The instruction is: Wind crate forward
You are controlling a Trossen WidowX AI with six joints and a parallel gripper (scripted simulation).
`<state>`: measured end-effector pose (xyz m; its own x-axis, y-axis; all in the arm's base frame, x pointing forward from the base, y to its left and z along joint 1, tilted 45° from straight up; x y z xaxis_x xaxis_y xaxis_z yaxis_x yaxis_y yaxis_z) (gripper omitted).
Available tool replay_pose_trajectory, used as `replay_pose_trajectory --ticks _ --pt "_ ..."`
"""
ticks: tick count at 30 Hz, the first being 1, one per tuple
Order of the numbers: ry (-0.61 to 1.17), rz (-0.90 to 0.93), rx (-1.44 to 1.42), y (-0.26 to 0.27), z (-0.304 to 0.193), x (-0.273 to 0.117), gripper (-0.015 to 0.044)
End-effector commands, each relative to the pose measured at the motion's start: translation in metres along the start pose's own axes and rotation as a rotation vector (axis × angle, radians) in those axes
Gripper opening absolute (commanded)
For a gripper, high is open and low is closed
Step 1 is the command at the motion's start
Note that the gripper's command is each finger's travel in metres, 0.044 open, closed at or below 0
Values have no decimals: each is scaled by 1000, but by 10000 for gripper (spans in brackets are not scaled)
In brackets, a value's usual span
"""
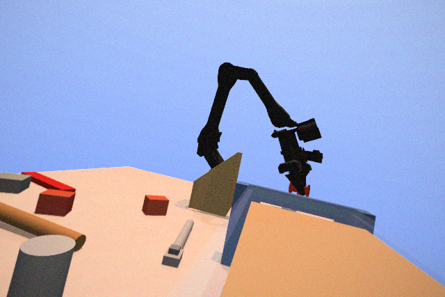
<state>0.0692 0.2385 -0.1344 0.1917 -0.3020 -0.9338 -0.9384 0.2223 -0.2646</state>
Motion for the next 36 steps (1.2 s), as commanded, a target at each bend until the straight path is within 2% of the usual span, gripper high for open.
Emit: replay_pose_trajectory --ticks 1,36 --pt "24 0 1 -1 -11 -1 0" --pt "26 -1 1 -12 -41 -16 0"
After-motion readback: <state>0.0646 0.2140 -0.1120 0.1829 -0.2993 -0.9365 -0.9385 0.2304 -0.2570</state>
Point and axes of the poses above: the point midway between the two fingers, 35 mm back from their tips, its own x axis out along the fingers, its own y axis across the jaws, z = x × y, the point moved 6 cm from there along -x, back along the fingers, and after that the axes turned 1 degree about x, right-handed, at the moved point
